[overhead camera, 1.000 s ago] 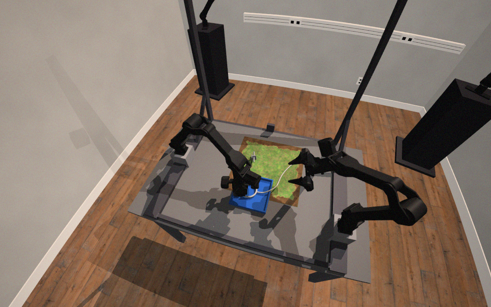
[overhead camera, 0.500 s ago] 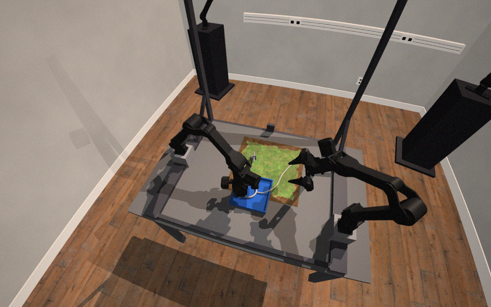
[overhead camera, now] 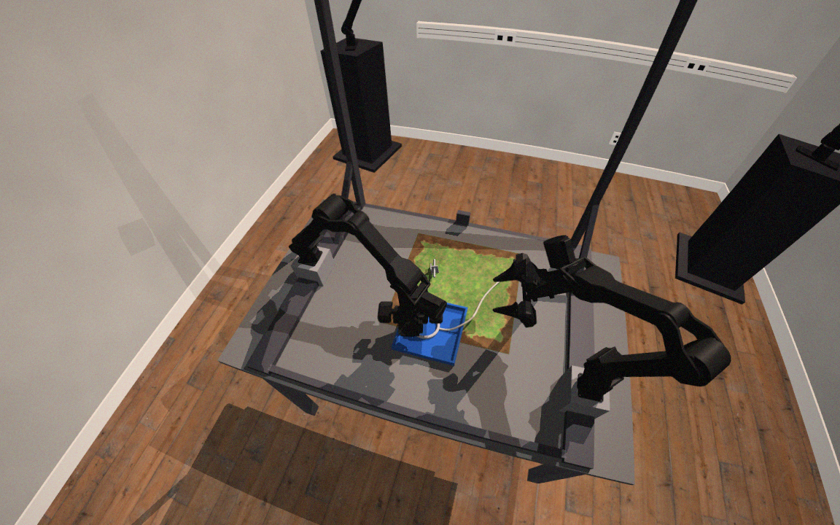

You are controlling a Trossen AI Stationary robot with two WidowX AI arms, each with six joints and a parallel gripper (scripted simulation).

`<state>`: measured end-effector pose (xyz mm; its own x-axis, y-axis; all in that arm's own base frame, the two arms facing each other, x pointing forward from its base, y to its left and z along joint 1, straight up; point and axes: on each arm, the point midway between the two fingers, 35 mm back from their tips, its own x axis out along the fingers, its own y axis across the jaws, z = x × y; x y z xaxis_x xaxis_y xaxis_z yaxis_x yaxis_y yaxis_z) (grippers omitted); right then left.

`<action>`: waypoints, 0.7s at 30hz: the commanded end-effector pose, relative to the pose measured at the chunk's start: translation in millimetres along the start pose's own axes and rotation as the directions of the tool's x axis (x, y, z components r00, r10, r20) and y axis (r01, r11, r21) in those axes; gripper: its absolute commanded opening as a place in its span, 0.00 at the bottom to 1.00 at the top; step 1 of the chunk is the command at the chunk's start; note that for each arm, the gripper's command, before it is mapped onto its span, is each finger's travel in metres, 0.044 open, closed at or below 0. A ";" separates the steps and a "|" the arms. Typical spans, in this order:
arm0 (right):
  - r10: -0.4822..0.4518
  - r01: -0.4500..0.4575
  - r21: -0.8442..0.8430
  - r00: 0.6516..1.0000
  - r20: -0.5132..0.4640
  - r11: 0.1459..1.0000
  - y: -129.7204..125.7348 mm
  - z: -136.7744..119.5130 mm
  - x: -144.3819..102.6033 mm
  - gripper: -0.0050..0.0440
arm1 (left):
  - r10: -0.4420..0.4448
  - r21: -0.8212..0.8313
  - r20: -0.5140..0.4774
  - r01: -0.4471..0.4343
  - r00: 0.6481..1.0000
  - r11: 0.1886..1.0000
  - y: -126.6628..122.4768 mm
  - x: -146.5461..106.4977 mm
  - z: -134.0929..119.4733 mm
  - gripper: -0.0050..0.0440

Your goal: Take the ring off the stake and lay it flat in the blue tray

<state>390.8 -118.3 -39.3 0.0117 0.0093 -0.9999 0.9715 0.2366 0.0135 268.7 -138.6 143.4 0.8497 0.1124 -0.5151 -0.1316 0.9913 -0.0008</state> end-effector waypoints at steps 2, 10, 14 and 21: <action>0.048 -0.048 -0.002 0.998 0.028 0.999 8.9 6.1 -29.8 0.40 | -0.008 -0.015 0.013 0.008 1.000 1.000 -2.0 -2.6 6.6 1.00; 0.050 -0.049 -0.002 0.998 0.026 0.999 7.4 5.0 -66.5 0.70 | -0.008 -0.015 0.013 0.008 1.000 1.000 -2.0 -2.6 6.6 1.00; 0.050 -0.050 -0.002 0.998 0.026 0.999 6.6 4.6 -83.5 0.71 | -0.008 -0.015 0.013 0.008 1.000 1.000 -2.0 -2.6 6.6 1.00; 0.057 -0.048 -0.150 0.997 0.060 0.988 4.8 -1.0 -84.4 1.00 | -0.008 -0.015 0.013 0.008 1.000 1.000 -2.0 -2.6 6.6 1.00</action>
<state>392.7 -119.5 29.4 0.0365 -0.0055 -0.9993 0.9559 0.2917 0.0333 268.7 -138.6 143.4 0.8497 0.1124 -0.5151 -0.1316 0.9913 -0.0008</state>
